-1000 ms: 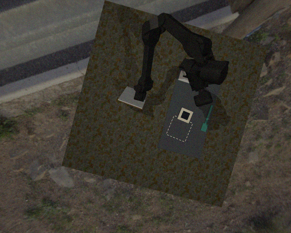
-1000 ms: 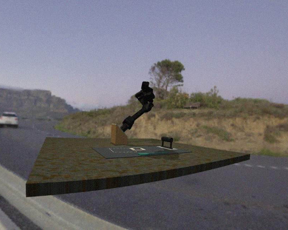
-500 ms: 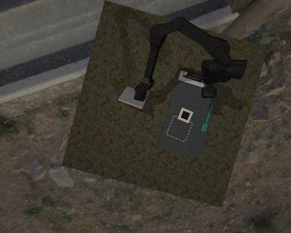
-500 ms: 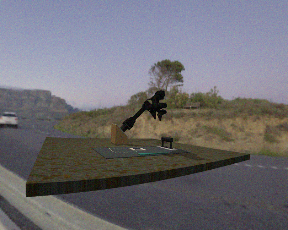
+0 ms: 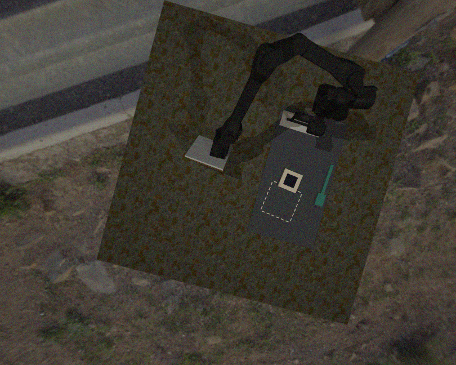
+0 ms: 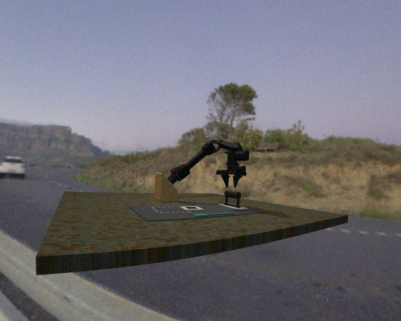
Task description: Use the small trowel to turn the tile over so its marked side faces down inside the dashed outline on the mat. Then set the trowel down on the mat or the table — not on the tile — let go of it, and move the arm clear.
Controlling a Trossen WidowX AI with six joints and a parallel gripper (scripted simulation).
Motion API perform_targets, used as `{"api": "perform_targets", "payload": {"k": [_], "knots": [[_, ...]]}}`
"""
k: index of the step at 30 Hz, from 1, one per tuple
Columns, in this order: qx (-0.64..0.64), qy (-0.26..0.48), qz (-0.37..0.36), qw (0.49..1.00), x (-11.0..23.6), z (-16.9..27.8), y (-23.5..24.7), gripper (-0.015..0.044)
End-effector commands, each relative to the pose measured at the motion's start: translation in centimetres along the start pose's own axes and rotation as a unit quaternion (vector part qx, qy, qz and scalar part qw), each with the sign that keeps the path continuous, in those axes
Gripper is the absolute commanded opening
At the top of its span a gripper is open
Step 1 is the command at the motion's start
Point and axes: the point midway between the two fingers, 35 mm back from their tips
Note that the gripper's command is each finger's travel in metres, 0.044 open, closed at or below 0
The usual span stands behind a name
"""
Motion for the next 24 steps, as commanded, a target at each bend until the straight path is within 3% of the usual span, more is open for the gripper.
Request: {"api": "perform_targets", "payload": {"k": [1, 24], "knots": [[-0.013, 0.005, 0.002, 1.0, -0.4, 0.0, 0.5, 0.027], [-0.014, 0.005, 0.002, 1.0, -3.7, -0.1, 0.5, 0.027]]}}
Point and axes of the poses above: the point midway between the two fingers, 35 mm back from their tips, its own x axis back along the fingers, its own y axis across the jaws, z = x × y, and after that the axes turned 7 degrees about -x, right-handed
